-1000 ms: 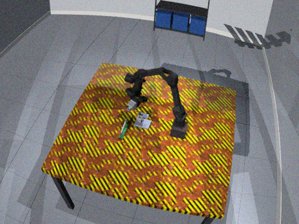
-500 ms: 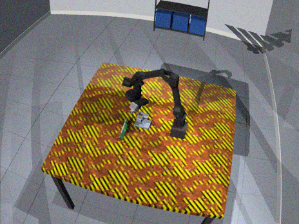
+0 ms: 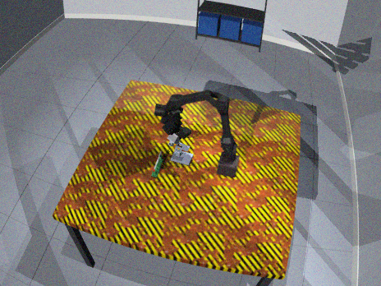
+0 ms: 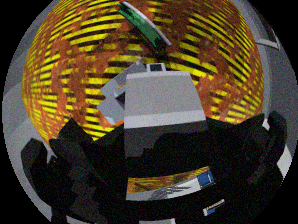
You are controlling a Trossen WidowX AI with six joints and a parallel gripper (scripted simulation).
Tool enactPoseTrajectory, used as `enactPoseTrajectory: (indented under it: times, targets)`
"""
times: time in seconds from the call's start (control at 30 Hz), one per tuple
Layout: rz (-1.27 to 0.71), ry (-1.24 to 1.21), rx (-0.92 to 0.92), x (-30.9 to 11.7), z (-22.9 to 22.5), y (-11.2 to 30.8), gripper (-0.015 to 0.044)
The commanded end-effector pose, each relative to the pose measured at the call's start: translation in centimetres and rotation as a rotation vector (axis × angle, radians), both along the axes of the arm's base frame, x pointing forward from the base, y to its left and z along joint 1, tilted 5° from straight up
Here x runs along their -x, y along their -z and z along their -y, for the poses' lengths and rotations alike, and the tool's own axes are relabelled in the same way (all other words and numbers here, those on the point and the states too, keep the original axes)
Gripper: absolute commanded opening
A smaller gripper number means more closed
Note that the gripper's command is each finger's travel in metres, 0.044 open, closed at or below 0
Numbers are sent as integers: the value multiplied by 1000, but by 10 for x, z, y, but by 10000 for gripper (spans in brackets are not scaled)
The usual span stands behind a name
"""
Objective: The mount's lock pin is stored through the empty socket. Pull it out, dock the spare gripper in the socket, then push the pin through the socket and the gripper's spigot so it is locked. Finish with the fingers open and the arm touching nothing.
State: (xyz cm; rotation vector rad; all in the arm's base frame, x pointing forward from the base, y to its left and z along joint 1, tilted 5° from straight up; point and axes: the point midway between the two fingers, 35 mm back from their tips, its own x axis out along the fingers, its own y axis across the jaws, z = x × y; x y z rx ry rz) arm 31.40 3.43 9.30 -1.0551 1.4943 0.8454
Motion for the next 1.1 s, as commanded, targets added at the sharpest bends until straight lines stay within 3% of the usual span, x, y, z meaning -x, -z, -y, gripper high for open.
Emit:
enactPoseTrajectory:
  times: [0.0,1.07]
  targets:
    - [10,-7,64,5,-1,-5,0]
    - [47,-315,583,52,-28,-40,0]
